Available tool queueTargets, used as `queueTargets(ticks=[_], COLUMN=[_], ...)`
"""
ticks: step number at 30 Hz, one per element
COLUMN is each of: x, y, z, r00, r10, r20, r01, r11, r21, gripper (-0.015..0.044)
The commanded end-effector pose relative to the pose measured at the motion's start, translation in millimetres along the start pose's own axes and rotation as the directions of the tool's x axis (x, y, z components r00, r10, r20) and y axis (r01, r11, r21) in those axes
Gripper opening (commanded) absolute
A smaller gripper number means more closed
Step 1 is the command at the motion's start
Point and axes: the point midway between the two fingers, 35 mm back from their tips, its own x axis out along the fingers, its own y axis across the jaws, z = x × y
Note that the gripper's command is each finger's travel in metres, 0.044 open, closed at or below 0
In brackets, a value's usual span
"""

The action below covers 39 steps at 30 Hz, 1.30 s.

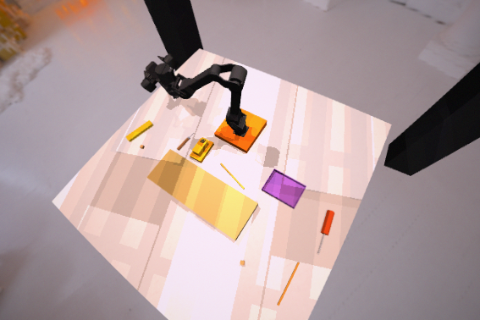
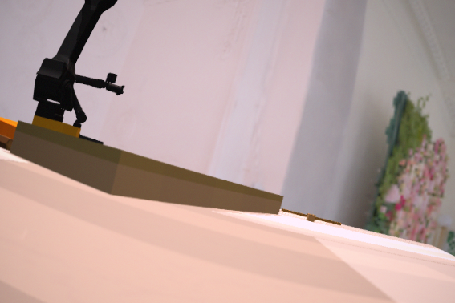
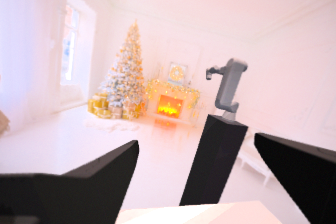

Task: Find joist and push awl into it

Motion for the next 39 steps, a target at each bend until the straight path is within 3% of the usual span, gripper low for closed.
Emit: queueTargets(ticks=[1,9,19,28,39], x=[-25,-74,-149,-222,-302], y=[70,128,162,158,116], z=[-28,-67,-113,-145,-165], r00=[0.956,0.812,0.561,0.318,0.077], r10=[0.247,0.446,0.532,0.457,0.197], r20=[-0.160,-0.377,-0.635,-0.831,-0.977], r01=[-0.202,-0.188,0.126,0.504,0.853], r11=[0.946,0.811,0.703,0.661,0.495], r21=[0.255,0.554,0.700,0.556,0.166], gripper=[0.0440,0.0440,0.0440,0.0440,0.0440])
